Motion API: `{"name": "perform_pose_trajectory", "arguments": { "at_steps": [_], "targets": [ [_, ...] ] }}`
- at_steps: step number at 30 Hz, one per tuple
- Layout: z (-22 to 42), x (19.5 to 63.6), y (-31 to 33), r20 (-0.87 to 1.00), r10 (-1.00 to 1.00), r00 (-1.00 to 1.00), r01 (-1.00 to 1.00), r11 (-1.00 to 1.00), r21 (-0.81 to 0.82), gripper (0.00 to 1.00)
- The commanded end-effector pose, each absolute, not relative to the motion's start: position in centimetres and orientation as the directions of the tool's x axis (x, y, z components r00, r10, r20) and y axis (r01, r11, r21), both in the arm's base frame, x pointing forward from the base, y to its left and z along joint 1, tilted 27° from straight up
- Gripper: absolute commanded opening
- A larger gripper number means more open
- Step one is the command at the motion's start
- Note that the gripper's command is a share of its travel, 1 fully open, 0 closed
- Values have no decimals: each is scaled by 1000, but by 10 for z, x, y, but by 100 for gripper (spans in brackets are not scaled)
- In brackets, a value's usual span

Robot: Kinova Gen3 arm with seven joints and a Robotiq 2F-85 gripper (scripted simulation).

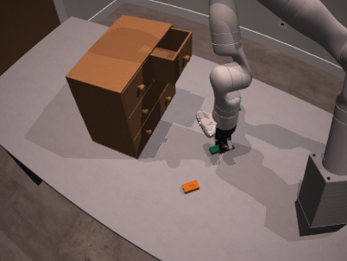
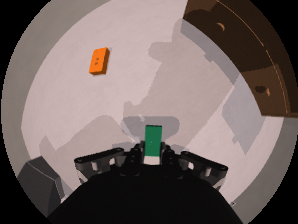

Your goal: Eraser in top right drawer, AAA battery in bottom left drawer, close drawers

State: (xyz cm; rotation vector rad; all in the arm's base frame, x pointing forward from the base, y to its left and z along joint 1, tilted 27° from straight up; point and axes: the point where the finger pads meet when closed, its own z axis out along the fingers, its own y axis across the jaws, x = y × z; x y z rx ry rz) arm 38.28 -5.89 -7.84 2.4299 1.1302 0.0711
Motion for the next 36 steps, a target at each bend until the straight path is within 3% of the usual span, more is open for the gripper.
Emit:
{"name": "perform_pose_trajectory", "arguments": {
  "at_steps": [1, 20, 36],
  "targets": [
    [-70, 382, -55, -141, 738, 660, 713, -557, 426, 19],
    [-8, 365, -28, -141, 737, 661, 713, -558, 424, 19],
    [7, 360, -22, -142, 737, 661, 714, -559, 423, 19]
  ]
}}
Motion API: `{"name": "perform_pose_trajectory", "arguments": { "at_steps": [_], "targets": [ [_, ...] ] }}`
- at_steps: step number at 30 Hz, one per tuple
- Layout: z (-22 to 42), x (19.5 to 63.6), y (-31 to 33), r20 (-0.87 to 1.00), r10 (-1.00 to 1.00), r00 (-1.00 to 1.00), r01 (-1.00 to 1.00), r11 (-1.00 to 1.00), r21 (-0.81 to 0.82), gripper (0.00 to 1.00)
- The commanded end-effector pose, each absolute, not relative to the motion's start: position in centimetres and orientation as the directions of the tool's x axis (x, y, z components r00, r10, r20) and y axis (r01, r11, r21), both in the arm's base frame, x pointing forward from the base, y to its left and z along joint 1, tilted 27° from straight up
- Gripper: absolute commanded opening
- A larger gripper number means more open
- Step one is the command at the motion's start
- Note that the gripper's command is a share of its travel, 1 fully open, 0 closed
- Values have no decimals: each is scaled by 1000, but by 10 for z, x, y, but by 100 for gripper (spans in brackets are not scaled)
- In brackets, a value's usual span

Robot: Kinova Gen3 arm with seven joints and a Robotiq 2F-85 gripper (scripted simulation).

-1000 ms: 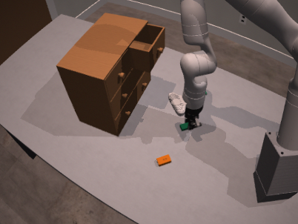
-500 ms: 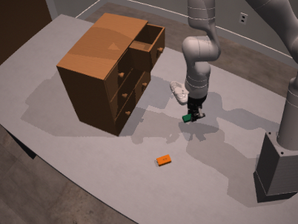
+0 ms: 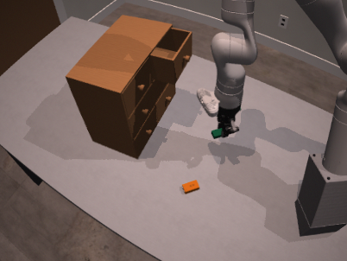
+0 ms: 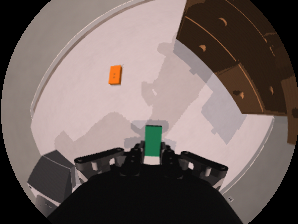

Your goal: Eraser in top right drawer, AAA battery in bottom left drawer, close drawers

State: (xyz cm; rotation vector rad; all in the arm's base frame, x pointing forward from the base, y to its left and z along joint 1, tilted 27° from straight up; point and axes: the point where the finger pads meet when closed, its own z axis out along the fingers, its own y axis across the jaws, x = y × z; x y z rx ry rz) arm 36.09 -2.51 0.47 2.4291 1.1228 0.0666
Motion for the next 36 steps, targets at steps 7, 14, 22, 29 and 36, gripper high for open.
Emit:
{"name": "perform_pose_trajectory", "arguments": {
  "at_steps": [7, 14, 22, 29, 36],
  "targets": [
    [7, 360, -22, -142, 737, 661, 714, -559, 423, 19],
    [6, 363, -19, -150, 755, 639, 732, -537, 420, 19],
    [2, 378, -2, -186, 843, 505, 822, -404, 401, 19],
    [-11, 398, 36, -286, 950, 128, 948, -32, 318, 19],
    [-21, 406, 64, -347, 921, -177, 938, 264, 224, 19]
  ]
}}
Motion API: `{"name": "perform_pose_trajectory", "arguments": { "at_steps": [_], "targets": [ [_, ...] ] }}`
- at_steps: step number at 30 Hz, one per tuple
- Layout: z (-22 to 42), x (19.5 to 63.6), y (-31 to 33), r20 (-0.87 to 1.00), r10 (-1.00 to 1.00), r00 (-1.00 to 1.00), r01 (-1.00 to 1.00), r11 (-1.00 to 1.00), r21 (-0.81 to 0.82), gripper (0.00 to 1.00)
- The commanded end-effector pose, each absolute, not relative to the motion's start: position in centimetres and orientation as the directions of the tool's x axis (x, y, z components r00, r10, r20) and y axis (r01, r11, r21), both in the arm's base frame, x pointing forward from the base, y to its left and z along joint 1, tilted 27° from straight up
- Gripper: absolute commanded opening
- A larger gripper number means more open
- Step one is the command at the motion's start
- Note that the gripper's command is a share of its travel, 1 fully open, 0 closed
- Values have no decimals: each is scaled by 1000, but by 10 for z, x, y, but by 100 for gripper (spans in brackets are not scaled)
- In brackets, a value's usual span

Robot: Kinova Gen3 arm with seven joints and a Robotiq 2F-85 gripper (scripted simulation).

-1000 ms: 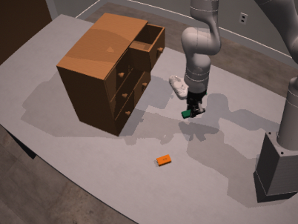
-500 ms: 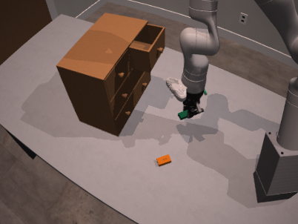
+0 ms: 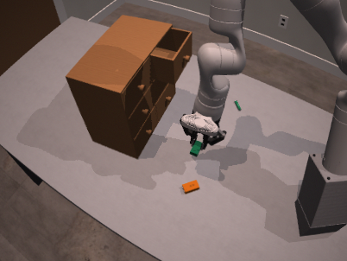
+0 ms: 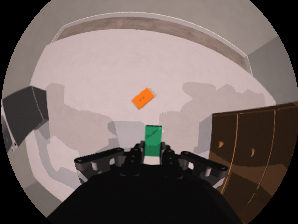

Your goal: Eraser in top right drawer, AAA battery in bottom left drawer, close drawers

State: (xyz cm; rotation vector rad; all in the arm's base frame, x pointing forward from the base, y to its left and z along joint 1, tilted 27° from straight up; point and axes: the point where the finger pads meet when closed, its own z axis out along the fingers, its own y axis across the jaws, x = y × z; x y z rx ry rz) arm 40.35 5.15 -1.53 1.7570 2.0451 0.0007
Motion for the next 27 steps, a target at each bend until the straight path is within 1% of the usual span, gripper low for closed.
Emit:
{"name": "perform_pose_trajectory", "arguments": {
  "at_steps": [1, 6, 7, 10, 11, 13, 14, 16, 18, 21, 22, 27],
  "targets": [
    [-21, 406, 64, -347, 921, -177, 938, 264, 224, 19],
    [-35, 408, 98, -389, 736, -554, 782, 621, 60, 19],
    [-35, 408, 98, -389, 735, -555, 781, 621, 59, 19],
    [-42, 406, 114, -386, 569, -726, 630, 775, -43, 19],
    [-42, 406, 114, -384, 560, -734, 623, 781, -51, 19],
    [-46, 404, 122, -368, 432, -823, 504, 855, -122, 19],
    [-46, 404, 122, -368, 432, -823, 504, 855, -122, 19],
    [-49, 401, 129, -344, 305, -888, 384, 904, -188, 19],
    [-49, 401, 129, -344, 305, -888, 384, 904, -188, 19],
    [-52, 397, 135, -296, 124, -947, 210, 937, -279, 19],
    [-52, 398, 136, -303, 148, -941, 233, 935, -267, 19],
    [-52, 398, 136, -303, 148, -941, 233, 935, -267, 19]
  ]
}}
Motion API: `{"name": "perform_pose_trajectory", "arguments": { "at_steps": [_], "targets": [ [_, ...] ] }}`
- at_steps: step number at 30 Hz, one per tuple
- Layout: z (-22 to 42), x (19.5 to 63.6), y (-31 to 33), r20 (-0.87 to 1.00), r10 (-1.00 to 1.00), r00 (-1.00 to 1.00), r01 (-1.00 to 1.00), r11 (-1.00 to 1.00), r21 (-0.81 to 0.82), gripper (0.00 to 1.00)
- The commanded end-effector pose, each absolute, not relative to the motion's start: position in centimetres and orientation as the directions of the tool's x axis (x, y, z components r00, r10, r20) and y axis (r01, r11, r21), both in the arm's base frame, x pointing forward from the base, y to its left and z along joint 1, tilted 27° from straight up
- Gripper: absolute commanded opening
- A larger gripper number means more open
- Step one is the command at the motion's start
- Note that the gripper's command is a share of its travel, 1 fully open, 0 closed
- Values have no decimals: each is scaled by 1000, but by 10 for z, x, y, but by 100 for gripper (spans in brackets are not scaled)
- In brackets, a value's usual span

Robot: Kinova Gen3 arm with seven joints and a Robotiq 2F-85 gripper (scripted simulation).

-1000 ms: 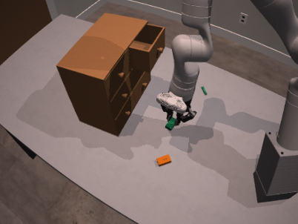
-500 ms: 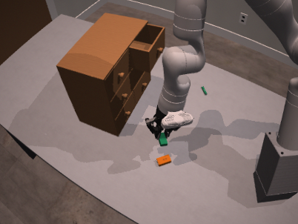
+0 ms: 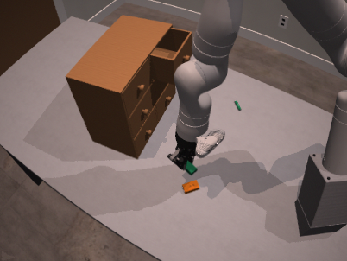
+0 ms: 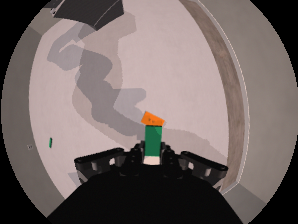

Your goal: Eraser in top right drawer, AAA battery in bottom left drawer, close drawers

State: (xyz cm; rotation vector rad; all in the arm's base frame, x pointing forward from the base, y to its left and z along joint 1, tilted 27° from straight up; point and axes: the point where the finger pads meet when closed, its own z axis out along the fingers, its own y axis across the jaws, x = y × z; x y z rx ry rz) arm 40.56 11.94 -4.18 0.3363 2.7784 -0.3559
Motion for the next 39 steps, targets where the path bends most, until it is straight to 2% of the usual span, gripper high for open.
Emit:
{"name": "perform_pose_trajectory", "arguments": {
  "at_steps": [1, 6, 13, 39],
  "targets": [
    [-53, 397, 138, -283, 83, -955, 169, 940, -295, 19],
    [-54, 393, 143, -215, -98, -972, -10, 927, -375, 19],
    [-55, 392, 145, -182, -169, -969, -83, 910, -405, 19],
    [-37, 385, 150, -175, -173, -969, -88, 908, -410, 19]
  ]
}}
